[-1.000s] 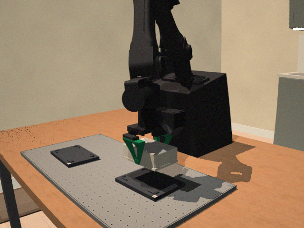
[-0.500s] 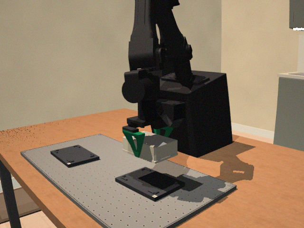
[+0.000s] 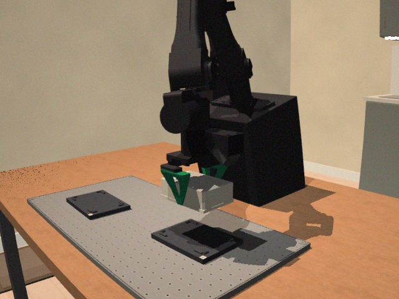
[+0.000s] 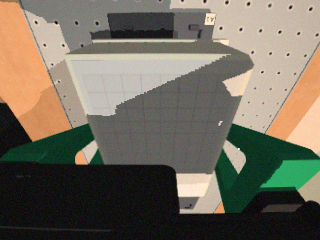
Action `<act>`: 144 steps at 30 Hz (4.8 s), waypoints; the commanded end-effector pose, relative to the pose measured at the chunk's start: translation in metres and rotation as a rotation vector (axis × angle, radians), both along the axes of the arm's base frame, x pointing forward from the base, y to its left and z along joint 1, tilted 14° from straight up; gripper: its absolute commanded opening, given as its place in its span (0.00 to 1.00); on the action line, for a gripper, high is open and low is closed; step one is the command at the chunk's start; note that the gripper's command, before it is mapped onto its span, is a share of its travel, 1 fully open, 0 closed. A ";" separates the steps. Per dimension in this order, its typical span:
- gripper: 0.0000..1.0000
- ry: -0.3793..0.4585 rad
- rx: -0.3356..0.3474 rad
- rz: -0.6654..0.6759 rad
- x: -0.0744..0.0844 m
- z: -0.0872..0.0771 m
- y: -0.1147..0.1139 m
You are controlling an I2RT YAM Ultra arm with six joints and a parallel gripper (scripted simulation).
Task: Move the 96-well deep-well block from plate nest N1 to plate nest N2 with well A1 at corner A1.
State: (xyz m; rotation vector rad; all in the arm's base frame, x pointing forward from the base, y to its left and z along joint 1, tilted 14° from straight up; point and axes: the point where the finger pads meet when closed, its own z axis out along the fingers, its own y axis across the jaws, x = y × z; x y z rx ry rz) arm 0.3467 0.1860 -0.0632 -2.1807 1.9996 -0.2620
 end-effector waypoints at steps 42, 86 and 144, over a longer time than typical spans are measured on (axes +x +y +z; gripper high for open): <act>0.00 -0.013 0.009 0.002 0.002 0.007 0.002; 0.00 -0.012 0.024 -0.063 0.016 0.009 -0.060; 0.00 -0.014 0.019 -0.064 0.056 0.018 -0.230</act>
